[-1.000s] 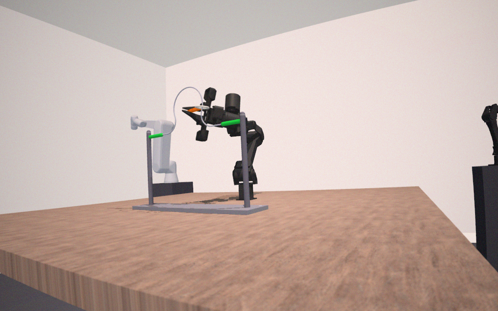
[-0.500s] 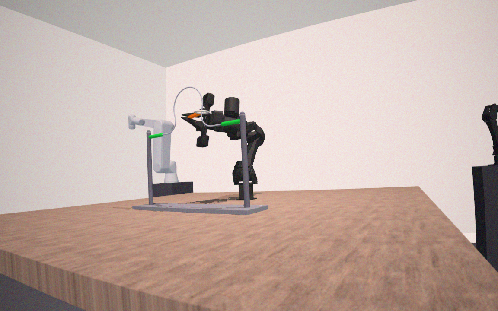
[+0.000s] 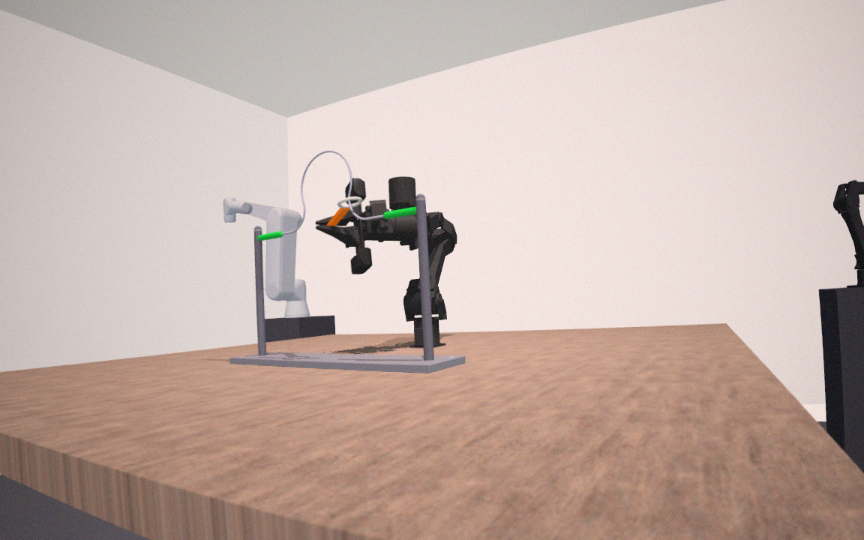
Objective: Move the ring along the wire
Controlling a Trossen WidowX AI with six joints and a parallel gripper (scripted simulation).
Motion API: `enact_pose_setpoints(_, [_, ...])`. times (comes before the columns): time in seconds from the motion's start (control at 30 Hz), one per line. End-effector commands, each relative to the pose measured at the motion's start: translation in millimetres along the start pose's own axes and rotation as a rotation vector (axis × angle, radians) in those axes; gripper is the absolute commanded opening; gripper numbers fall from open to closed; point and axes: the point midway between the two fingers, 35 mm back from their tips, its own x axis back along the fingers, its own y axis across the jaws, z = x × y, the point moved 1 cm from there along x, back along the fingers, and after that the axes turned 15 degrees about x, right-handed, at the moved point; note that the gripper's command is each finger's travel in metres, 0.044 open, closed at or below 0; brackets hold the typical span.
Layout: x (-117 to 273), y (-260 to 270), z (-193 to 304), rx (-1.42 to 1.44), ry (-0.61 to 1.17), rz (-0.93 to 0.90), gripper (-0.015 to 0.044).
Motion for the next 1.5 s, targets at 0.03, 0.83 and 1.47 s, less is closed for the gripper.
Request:
enact_pose_setpoints(0.03, [1.4,17.8,-4.9,-0.104,-0.012,-0.064,-0.0150])
enact_pose_setpoints(0.83, [12.5,71.4,-39.3,-0.519,-0.090,-0.279,-0.0150])
enact_pose_setpoints(1.47, [42.5,99.9,-88.3,-0.907,-0.095,-0.505,-0.0150])
